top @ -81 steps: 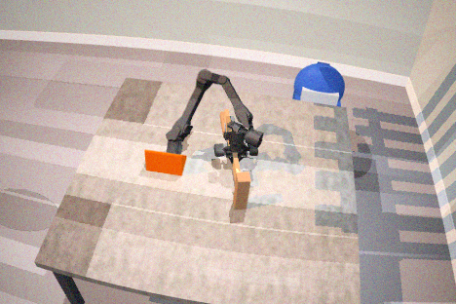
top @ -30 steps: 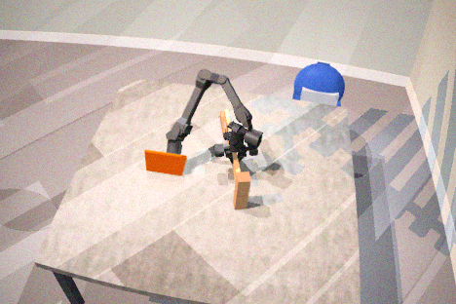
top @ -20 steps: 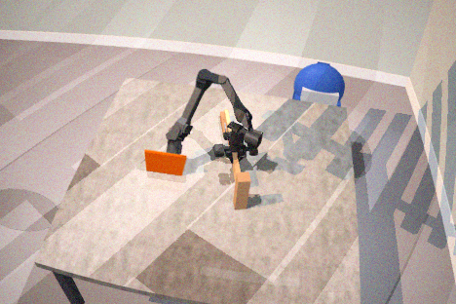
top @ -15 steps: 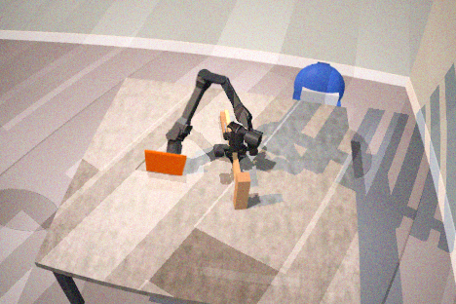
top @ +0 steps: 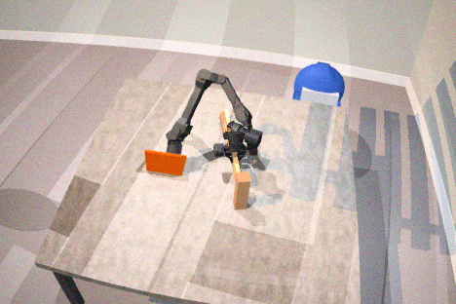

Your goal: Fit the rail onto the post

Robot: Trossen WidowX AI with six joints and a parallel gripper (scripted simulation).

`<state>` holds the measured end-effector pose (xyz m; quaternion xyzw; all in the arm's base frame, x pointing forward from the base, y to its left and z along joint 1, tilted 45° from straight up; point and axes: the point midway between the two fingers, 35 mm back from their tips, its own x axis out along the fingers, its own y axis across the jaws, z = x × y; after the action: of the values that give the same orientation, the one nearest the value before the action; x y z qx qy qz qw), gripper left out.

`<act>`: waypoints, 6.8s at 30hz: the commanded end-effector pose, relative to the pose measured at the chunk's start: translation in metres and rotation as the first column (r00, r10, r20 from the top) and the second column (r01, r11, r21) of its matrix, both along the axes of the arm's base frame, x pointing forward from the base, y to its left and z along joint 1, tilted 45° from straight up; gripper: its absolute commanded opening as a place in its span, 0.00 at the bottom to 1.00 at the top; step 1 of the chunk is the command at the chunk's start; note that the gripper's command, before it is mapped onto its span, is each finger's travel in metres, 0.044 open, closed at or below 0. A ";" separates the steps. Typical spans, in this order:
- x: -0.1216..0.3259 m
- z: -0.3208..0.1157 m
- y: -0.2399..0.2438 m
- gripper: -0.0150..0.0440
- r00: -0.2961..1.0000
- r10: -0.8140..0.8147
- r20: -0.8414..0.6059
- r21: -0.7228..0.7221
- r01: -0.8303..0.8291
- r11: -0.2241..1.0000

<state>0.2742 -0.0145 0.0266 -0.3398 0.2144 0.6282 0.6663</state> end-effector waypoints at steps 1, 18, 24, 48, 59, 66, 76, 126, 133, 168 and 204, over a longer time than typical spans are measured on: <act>0.001 0.003 0.000 0.25 1.000 -0.003 0.005 0.001 0.003 1.000; 0.001 0.002 0.001 0.25 1.000 -0.003 0.005 0.001 0.003 1.000; 0.001 0.001 0.001 0.25 1.000 -0.003 0.005 0.001 0.003 1.000; 0.001 0.004 0.001 0.25 1.000 -0.003 0.005 0.001 0.003 1.000; 0.002 0.004 0.002 0.25 1.000 -0.003 0.005 0.001 0.003 1.000; 0.002 0.004 0.002 0.25 1.000 -0.003 0.005 0.001 0.003 1.000; 0.002 0.003 0.001 0.25 1.000 -0.003 0.005 0.001 0.003 1.000; 0.001 0.005 0.004 0.25 1.000 -0.003 0.005 0.001 0.003 1.000; 0.001 0.004 0.003 0.25 1.000 -0.003 0.005 0.001 0.003 1.000; 0.003 -0.003 -0.006 0.25 1.000 -0.003 0.005 0.000 0.003 1.000; 0.005 -0.011 -0.014 0.25 1.000 -0.003 0.005 -0.001 0.003 1.000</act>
<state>0.2773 -0.0256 0.0161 -0.3400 0.2137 0.6286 0.6661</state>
